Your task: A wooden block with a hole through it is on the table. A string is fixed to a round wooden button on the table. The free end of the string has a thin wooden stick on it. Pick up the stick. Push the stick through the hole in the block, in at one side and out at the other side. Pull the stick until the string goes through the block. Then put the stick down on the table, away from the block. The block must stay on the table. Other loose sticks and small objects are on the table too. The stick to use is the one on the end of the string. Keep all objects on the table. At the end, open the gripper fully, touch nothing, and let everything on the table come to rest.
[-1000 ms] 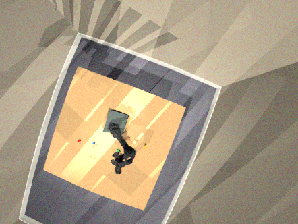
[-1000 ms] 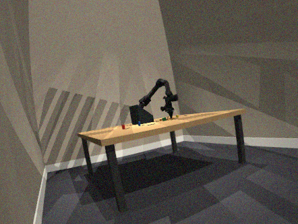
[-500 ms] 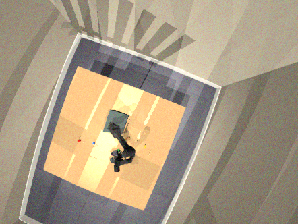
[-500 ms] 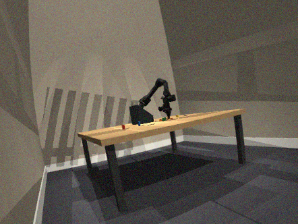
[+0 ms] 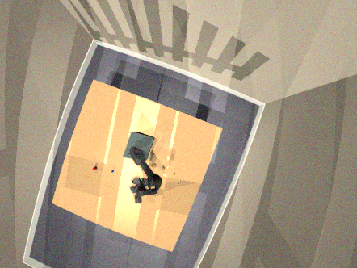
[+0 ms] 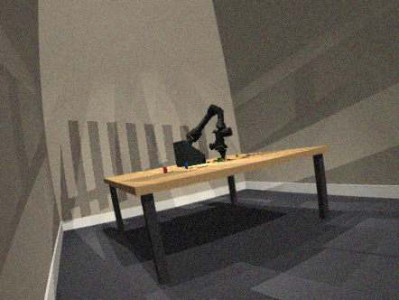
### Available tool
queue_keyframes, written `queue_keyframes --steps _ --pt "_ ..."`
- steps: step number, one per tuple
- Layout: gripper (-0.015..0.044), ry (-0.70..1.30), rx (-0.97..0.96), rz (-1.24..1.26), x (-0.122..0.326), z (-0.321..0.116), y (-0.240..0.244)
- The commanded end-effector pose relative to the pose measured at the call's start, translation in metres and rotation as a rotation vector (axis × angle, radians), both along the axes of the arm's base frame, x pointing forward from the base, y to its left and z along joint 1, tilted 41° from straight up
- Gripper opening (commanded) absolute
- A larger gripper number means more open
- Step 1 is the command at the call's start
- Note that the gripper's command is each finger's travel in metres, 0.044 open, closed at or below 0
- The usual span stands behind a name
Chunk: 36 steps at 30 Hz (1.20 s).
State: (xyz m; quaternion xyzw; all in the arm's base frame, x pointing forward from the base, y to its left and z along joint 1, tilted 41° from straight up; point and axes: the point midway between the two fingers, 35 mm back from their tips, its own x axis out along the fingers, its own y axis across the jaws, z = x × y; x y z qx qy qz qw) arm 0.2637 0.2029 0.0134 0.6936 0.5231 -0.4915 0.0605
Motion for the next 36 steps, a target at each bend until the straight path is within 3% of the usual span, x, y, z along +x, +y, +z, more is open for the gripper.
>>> queue_keyframes --steps 1,6,10,15,24,36 --pt "0.0000 -0.010 0.005 0.004 -0.001 0.001 -0.001" --pt "0.0121 0.000 0.000 0.000 -0.001 0.000 -0.001" --pt "0.0121 0.000 -0.002 0.000 0.001 0.007 -0.007" --pt "0.0121 -0.001 -0.004 -0.001 0.004 0.058 -0.052" --pt "0.0121 -0.011 -0.006 0.001 0.006 0.056 -0.051" --pt "0.0121 -0.705 0.020 0.797 -0.005 0.045 -0.063"
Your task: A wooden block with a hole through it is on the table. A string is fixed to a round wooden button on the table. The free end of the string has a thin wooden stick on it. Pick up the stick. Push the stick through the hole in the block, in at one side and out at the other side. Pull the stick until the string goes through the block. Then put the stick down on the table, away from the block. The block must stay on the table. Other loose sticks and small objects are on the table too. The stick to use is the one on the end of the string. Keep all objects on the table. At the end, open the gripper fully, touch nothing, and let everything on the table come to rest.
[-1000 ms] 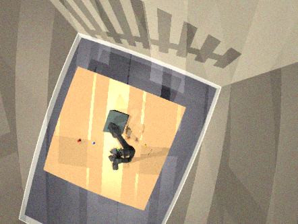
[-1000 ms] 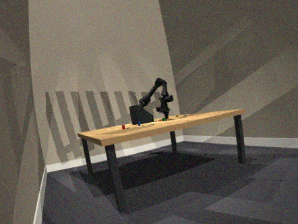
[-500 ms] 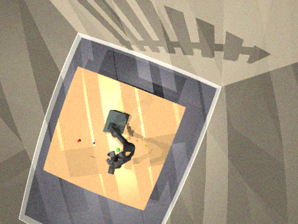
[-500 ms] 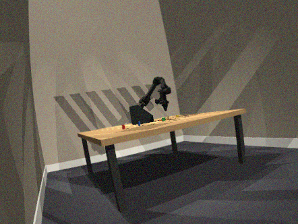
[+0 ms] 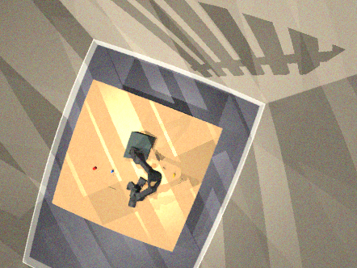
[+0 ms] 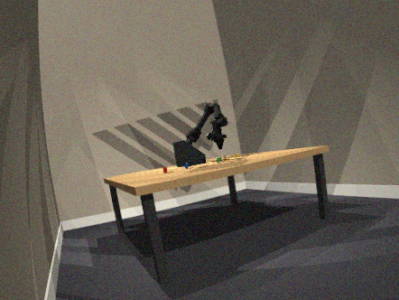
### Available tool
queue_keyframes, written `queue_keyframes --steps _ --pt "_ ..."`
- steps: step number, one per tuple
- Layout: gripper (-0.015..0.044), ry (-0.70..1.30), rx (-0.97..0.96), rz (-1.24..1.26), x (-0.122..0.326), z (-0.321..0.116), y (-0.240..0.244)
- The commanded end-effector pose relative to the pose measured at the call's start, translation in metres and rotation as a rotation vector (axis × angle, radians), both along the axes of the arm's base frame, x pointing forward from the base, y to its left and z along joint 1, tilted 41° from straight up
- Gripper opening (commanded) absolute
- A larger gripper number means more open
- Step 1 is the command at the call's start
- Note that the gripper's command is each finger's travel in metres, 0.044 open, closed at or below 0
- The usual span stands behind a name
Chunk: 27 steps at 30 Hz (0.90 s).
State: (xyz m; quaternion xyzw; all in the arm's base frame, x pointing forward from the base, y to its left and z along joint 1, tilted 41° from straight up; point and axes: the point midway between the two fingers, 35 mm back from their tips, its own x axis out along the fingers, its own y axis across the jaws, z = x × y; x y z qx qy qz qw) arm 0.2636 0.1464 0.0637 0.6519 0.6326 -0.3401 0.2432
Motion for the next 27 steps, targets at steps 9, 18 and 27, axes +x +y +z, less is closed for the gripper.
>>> queue_keyframes --steps 9,18,27 --pt "0.0121 -0.797 0.033 0.917 -0.014 -0.012 -0.015" --pt "0.0121 -1.098 0.051 1.269 -0.019 -0.017 -0.020" --pt "0.0121 -1.401 0.070 1.621 -0.024 -0.021 -0.024"
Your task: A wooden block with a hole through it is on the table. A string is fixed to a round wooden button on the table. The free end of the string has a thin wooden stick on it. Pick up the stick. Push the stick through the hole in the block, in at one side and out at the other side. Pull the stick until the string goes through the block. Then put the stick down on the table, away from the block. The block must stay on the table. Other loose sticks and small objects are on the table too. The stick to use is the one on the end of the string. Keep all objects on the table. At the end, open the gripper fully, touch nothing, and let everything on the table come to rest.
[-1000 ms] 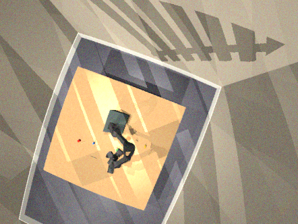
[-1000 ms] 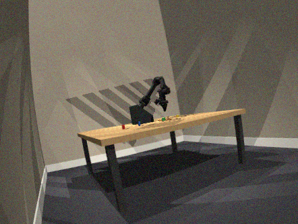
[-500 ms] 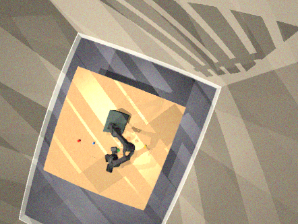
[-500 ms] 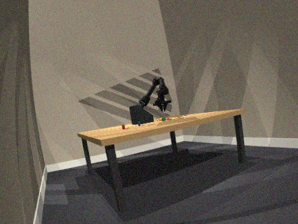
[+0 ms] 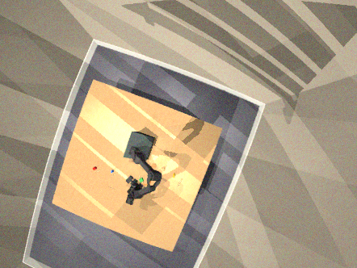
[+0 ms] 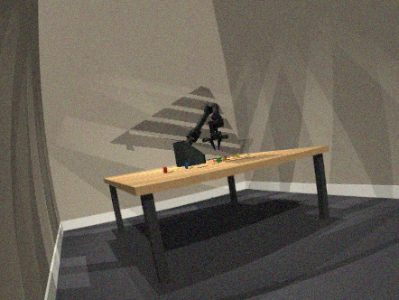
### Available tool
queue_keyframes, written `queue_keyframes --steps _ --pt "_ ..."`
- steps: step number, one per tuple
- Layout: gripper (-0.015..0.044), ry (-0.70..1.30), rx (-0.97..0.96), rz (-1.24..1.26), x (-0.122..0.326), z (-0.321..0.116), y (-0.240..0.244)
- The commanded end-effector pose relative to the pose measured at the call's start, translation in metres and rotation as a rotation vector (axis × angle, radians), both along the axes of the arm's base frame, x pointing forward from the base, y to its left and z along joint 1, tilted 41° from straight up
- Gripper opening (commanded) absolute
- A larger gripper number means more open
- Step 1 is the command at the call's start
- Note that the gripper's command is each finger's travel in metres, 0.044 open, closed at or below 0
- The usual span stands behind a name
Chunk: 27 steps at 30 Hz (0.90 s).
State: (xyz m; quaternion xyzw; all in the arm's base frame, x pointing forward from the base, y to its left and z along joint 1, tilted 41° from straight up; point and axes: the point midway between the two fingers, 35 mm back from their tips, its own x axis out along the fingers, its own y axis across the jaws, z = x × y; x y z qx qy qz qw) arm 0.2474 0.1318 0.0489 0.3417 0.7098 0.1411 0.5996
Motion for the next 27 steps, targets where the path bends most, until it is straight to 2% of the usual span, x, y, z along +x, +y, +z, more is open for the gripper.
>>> queue_keyframes --steps 1,10,27 --pt "0.0121 -0.533 0.031 0.607 -0.0092 -0.0068 -0.0098" --pt "0.0121 -0.815 0.051 0.939 -0.0133 -0.0098 -0.0129" --pt "0.0121 -0.816 0.051 0.941 -0.0133 -0.0099 -0.0129"
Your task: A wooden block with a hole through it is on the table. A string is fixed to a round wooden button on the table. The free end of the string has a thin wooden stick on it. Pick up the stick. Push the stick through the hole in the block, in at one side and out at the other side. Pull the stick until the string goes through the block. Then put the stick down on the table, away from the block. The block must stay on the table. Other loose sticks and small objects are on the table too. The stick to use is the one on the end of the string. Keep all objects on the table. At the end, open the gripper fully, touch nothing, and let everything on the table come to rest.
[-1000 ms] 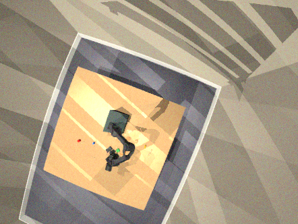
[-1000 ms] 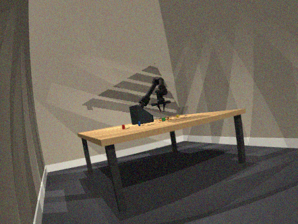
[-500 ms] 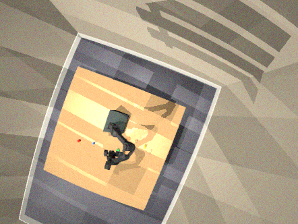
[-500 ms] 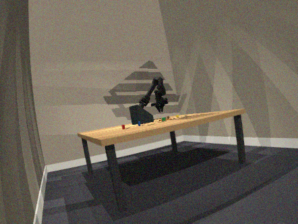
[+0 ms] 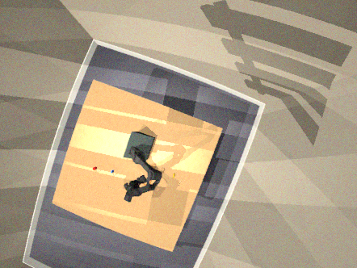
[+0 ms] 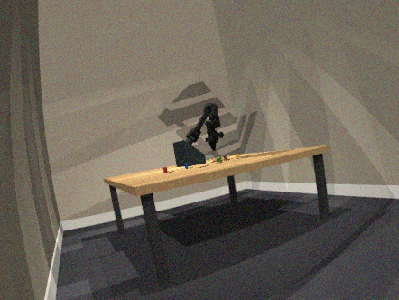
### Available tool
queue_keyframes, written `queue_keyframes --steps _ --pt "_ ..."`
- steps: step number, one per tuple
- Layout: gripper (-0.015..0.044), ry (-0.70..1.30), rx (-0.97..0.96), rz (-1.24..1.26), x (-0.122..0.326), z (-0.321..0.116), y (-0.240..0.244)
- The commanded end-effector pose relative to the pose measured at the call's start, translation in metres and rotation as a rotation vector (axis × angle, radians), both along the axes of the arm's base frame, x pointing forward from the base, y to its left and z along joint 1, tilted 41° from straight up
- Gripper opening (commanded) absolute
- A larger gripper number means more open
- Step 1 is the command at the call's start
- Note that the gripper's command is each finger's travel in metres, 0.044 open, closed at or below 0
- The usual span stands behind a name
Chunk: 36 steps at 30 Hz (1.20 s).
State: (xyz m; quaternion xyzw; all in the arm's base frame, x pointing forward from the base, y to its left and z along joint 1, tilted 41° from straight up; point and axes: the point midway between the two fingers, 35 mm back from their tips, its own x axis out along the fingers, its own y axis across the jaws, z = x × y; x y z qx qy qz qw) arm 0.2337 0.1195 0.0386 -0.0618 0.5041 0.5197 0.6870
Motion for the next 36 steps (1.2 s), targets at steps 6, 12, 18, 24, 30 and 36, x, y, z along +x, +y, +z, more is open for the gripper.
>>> queue_keyframes --steps 6,12,18,24,30,36 --pt "0.0121 -0.027 -0.001 0.022 0.001 -0.002 0.001" --pt "0.0121 -0.027 -0.003 0.023 0.002 -0.009 0.007" --pt "0.0121 -0.027 -0.004 0.023 0.002 -0.017 0.013" --pt "0.0121 -0.027 -0.004 0.023 0.002 -0.024 0.019" --pt "0.0121 -0.027 -0.004 0.023 0.002 -0.032 0.026" --pt "0.0121 -0.027 -0.003 0.023 0.001 -0.039 0.032"
